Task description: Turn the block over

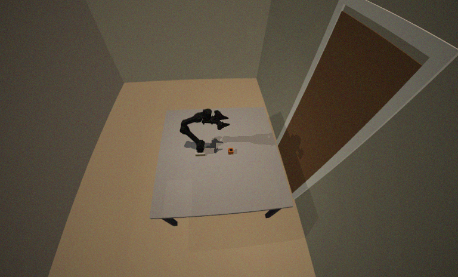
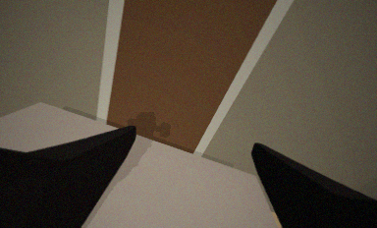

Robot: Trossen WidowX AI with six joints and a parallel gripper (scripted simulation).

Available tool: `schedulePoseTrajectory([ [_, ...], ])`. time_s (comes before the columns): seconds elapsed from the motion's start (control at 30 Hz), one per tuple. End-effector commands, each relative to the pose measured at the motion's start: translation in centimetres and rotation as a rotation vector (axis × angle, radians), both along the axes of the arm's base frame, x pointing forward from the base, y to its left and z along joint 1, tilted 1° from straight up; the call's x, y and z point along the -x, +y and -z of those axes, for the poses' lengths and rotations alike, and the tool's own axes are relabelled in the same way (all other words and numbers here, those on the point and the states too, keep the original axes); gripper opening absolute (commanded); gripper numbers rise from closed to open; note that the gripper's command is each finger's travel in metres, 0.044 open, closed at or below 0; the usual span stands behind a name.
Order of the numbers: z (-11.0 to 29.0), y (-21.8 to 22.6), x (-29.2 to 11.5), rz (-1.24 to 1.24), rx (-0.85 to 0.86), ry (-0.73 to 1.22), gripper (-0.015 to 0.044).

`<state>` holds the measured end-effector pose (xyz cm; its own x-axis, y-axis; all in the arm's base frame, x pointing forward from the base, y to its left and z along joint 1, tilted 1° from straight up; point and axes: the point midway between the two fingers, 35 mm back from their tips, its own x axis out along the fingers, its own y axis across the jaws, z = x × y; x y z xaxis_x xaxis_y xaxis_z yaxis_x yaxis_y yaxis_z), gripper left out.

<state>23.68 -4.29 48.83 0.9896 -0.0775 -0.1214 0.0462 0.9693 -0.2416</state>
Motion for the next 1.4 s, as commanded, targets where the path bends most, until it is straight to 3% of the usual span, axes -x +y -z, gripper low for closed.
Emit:
schedulePoseTrajectory([
  [0.0, 5.9, -1.3, -4.4, 0.018, -0.087, 0.220, 0.0440],
  [0.3, 19.1, -2.4, -9.6, 0.064, -0.193, 0.694, 0.0440],
  [0.5, 25.8, -2.0, -10.2, 0.090, -0.225, 0.946, 0.0440],
  [0.7, 35.0, -0.7, -9.2, 0.167, -0.272, 1.329, 0.0440],
  [1.37, 40.0, -0.4, -8.9, 0.178, -0.273, 1.378, 0.0440],
])
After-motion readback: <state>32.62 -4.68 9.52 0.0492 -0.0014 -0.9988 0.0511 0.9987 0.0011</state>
